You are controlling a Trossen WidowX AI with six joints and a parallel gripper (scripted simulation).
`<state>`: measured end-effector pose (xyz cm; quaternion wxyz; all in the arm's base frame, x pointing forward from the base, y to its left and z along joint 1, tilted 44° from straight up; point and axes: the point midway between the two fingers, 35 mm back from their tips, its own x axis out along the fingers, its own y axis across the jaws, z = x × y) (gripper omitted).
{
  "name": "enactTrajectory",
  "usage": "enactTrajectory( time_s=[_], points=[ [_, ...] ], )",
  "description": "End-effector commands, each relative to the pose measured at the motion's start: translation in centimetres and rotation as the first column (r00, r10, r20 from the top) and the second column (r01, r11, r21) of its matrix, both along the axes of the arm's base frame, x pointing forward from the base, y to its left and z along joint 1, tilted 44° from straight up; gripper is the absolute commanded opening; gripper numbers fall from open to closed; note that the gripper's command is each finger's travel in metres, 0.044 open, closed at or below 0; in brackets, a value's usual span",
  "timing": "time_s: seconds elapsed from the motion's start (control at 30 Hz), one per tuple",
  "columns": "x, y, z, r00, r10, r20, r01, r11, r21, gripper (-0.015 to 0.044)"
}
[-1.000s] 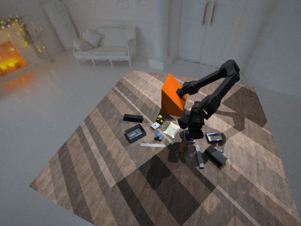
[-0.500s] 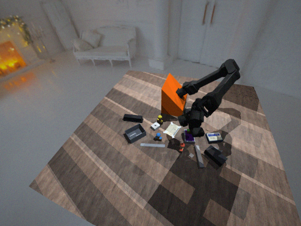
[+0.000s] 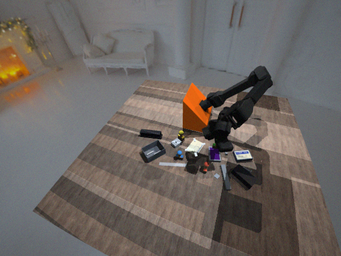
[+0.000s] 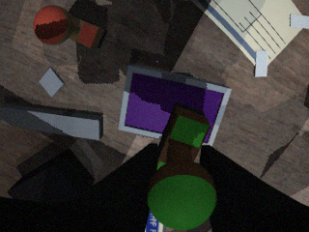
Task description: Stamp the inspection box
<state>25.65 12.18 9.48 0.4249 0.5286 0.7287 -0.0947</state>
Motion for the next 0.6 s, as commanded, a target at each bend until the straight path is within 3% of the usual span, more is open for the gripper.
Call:
enactTrajectory(
  time_s=[0.0, 0.57],
  points=[
    [0.3, -0.3, 0.4, 1.0, 0.003, 0.013, -0.003, 1.0, 0.0, 0.0],
    [1.0, -3.2, -2.5, 0.908, 0.293, 0.299, -0.301, 0.953, -0.02, 0.0]
  ],
)
